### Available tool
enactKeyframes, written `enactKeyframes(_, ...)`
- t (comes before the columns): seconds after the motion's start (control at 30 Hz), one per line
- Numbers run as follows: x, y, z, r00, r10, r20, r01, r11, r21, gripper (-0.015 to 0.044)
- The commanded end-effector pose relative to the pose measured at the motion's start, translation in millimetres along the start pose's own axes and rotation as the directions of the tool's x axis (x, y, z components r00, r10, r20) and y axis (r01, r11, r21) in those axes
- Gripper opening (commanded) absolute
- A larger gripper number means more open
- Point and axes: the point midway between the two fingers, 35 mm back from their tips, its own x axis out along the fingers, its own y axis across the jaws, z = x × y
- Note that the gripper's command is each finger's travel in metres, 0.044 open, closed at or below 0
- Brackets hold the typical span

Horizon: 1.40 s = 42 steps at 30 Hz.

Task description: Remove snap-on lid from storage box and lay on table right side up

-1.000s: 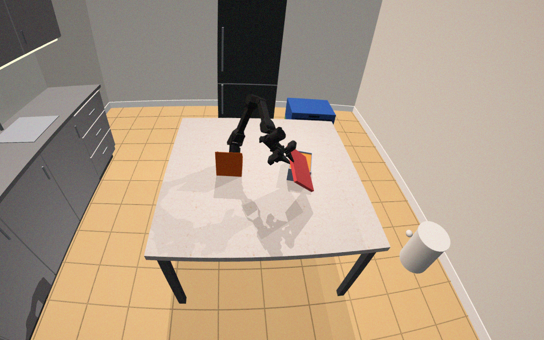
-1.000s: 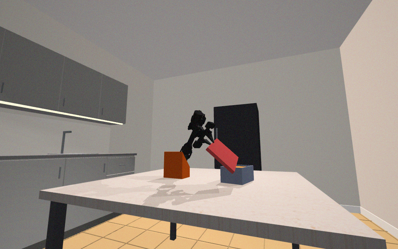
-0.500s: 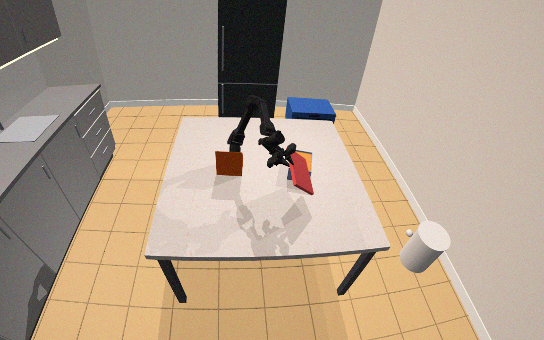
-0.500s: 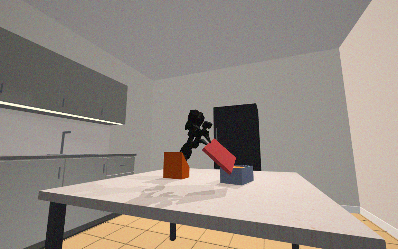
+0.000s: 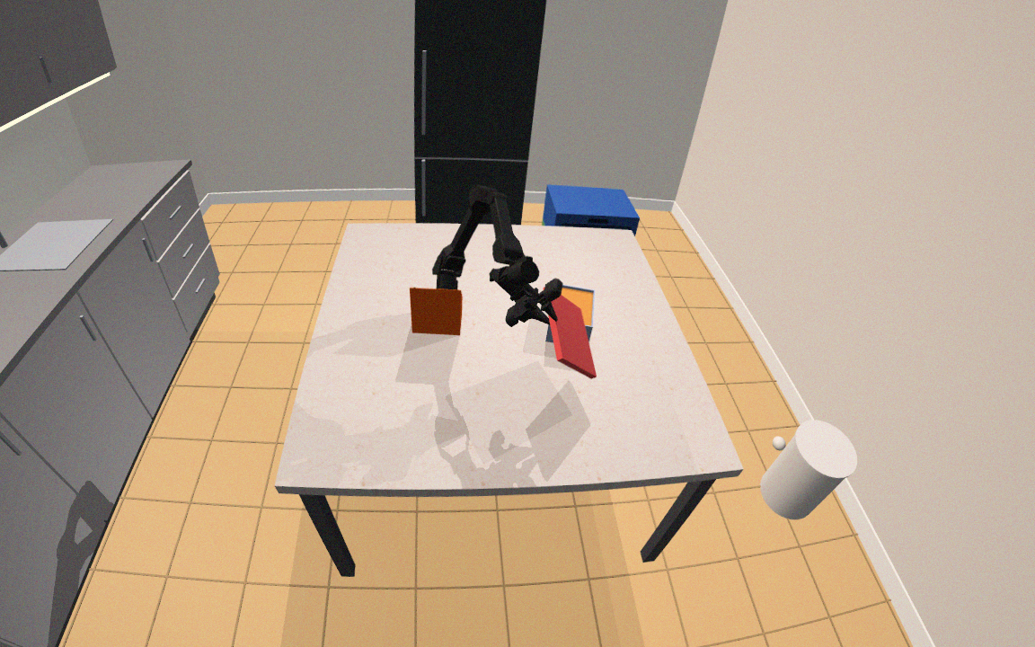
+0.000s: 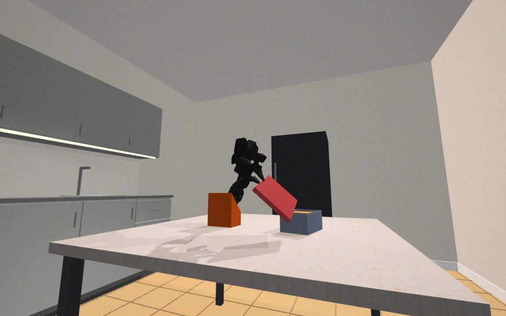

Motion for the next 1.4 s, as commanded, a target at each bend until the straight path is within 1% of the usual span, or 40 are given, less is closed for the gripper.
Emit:
enactKeyframes(0.0,-1.7,2.7,10.8,1.000,0.011,-0.004,-0.011,1.000,-0.004,0.0000)
enactKeyframes(0.57,-3.0,2.7,44.2,1.000,0.011,-0.002,-0.011,1.000,-0.007,0.0000)
enactKeyframes(1.37,10.2,-14.0,38.0,1.000,0.012,-0.003,-0.012,1.000,-0.006,0.0000)
